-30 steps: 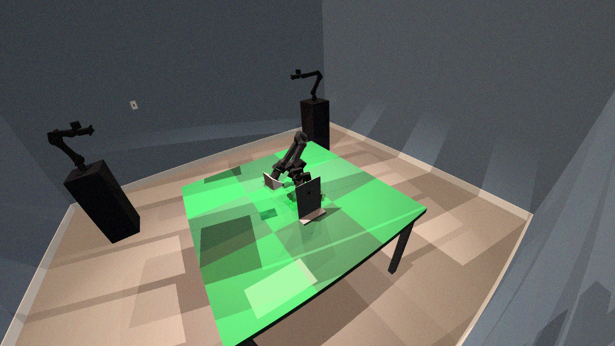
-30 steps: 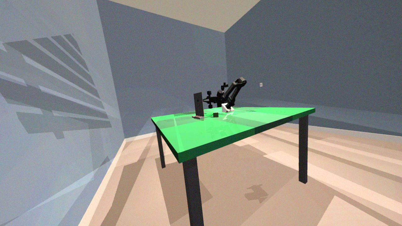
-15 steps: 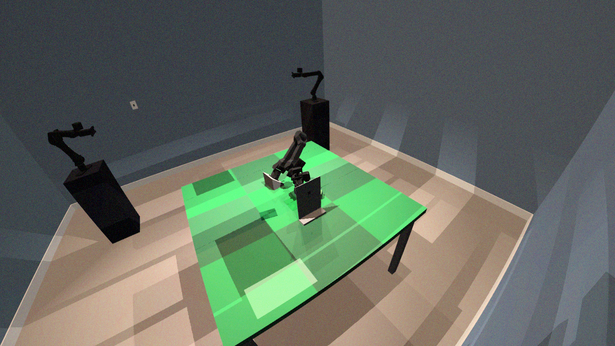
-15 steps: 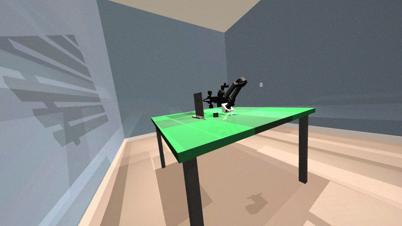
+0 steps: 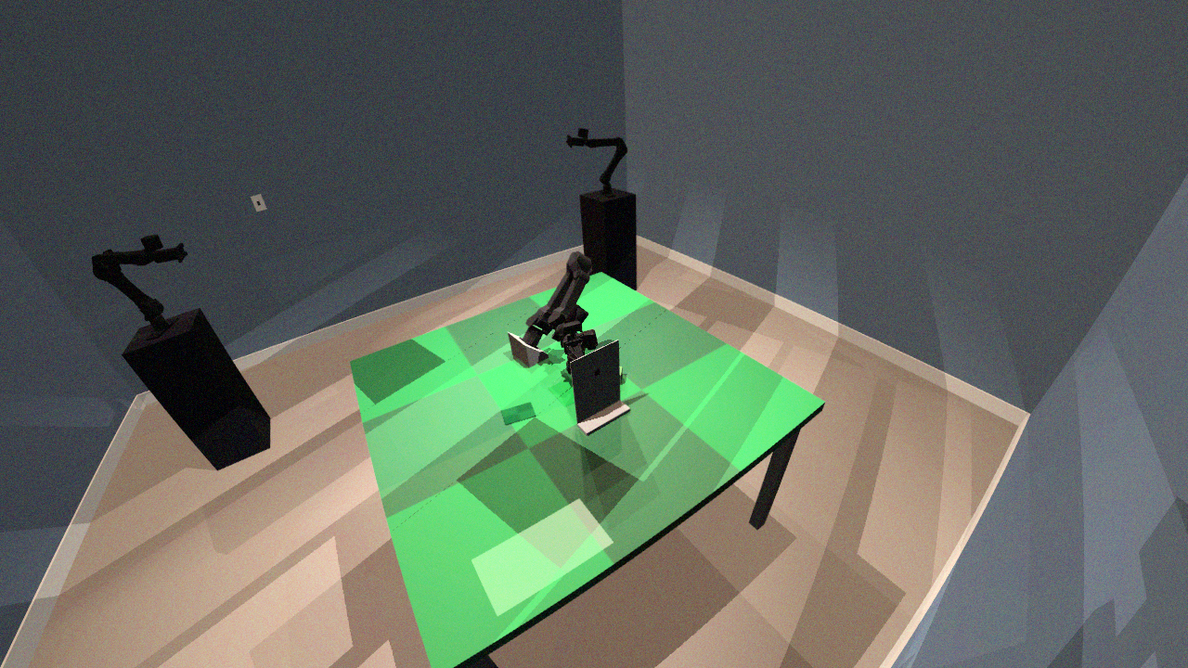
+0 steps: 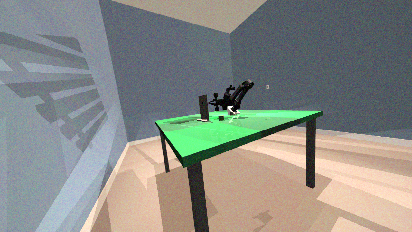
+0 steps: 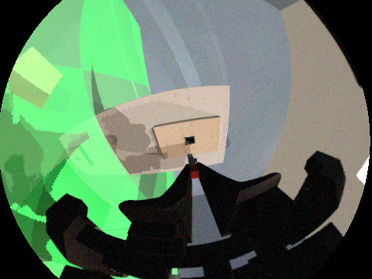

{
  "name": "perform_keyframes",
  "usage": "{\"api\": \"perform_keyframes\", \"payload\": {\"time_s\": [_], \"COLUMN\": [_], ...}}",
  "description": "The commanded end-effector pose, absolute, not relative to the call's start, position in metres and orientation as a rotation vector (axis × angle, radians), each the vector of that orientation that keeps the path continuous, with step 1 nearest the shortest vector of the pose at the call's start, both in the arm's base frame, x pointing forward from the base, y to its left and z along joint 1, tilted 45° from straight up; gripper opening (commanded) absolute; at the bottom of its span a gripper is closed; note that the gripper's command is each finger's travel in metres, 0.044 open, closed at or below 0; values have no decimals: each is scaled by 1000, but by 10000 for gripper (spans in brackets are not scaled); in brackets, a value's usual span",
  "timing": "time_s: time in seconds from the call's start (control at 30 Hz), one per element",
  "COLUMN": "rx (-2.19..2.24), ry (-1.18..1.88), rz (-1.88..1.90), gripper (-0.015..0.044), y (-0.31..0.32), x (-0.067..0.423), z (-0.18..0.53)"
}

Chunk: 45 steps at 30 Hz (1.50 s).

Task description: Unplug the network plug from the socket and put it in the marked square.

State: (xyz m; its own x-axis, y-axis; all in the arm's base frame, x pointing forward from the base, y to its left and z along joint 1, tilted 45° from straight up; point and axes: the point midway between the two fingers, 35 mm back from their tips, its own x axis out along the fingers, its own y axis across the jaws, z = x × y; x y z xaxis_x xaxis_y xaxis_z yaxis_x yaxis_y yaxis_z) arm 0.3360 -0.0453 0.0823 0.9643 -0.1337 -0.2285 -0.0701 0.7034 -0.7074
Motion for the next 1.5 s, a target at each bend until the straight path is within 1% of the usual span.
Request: {"api": "perform_keyframes", "payload": {"time_s": [0.0, 0.73, 1.47], "rx": [-796, -793, -796], "ry": [269, 273, 273], "rz": [-35, -36, -35], "gripper": [0, 0, 0], "y": [-46, -48, -76], "x": [333, 323, 314], "z": [83, 83, 113]}}
